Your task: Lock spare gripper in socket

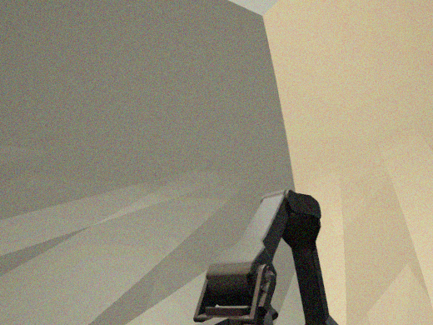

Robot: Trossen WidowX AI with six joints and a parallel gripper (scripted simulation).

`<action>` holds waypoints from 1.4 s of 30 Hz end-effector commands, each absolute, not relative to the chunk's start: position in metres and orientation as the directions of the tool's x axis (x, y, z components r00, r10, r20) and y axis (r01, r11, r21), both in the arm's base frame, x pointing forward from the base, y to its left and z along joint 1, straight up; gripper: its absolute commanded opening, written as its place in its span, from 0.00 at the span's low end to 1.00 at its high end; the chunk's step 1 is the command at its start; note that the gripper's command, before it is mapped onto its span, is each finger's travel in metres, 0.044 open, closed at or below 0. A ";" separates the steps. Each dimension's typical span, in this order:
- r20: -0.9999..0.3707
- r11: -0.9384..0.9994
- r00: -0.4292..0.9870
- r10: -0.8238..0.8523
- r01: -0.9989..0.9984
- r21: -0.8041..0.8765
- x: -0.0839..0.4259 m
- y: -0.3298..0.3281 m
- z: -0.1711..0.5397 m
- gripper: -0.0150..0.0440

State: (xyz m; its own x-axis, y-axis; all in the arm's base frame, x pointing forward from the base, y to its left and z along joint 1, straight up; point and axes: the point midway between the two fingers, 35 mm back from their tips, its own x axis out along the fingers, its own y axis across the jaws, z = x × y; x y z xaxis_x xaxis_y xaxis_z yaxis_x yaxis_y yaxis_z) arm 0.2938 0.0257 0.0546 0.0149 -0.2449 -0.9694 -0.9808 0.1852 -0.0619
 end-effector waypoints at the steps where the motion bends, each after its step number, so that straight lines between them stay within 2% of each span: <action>1: -0.968 0.181 0.015 -0.250 -0.982 -0.061 0.293 0.023 0.054 0.25; 42: -0.968 0.180 0.019 -0.249 -0.981 -0.066 0.290 0.005 0.053 0.25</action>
State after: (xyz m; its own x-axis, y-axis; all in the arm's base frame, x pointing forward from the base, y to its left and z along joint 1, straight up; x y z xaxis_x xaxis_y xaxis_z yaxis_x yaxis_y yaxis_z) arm 0.2910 0.0080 0.0542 0.0200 -0.2443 -0.9695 -0.9806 0.1841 -0.0666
